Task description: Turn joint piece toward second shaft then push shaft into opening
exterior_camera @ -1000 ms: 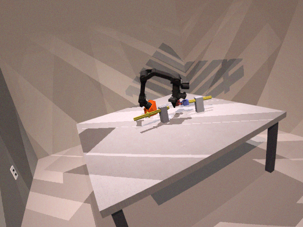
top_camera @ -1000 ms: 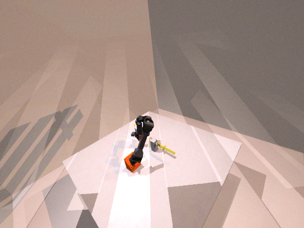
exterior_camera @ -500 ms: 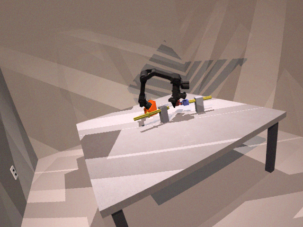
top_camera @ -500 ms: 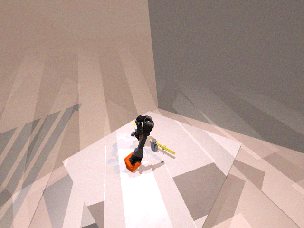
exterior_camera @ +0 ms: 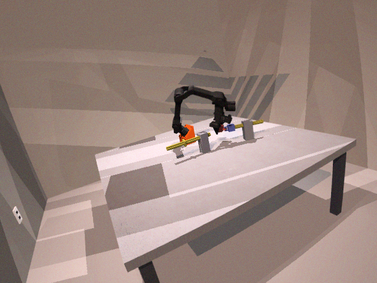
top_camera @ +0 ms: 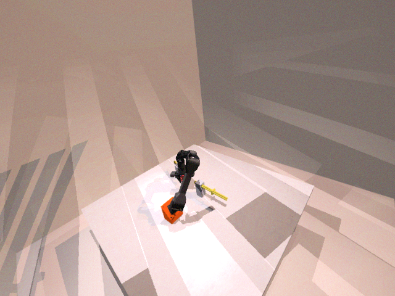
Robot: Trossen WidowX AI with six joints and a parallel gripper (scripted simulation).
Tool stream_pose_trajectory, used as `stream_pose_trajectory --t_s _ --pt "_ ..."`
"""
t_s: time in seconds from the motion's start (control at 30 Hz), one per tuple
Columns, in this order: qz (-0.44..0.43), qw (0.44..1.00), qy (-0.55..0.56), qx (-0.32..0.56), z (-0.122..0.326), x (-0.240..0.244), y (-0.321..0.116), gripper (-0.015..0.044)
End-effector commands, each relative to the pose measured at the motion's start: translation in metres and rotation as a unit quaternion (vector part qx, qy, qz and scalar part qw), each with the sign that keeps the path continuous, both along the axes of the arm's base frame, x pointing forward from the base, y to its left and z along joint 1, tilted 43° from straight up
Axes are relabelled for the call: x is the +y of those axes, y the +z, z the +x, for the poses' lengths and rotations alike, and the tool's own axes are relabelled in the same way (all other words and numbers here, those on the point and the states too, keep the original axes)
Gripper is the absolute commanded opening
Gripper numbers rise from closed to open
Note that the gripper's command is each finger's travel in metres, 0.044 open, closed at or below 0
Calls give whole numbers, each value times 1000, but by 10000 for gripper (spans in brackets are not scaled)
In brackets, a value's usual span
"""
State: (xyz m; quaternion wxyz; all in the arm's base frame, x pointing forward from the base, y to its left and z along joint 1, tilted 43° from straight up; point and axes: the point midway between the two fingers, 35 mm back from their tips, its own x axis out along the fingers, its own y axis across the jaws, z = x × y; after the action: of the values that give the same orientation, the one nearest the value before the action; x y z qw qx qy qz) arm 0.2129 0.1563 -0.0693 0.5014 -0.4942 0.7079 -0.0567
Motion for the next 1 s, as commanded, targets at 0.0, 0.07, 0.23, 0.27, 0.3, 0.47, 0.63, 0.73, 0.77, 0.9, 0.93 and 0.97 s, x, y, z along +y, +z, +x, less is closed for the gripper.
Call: stream_pose_trajectory --t_s 0.0,0.07,0.23,0.27,0.3,0.47,0.63,0.73,0.77,0.9,0.93,0.97 --pt "0 1000 2 0 0 0 -1 182" --pt "0 1000 2 0 0 0 -1 182" --pt "0 1000 2 0 0 0 -1 182" --pt "0 1000 2 0 0 0 -1 182" --pt "0 1000 2 0 0 0 -1 182" --pt "0 1000 2 0 0 0 -1 182" --pt "0 1000 2 0 0 0 -1 182" --pt "0 1000 2 0 0 0 -1 182" --pt "0 1000 2 0 0 0 -1 182" --pt "0 1000 0 0 0 0 0 156" --pt "0 1000 0 0 0 0 0 147" --pt "0 1000 0 0 0 0 0 147"
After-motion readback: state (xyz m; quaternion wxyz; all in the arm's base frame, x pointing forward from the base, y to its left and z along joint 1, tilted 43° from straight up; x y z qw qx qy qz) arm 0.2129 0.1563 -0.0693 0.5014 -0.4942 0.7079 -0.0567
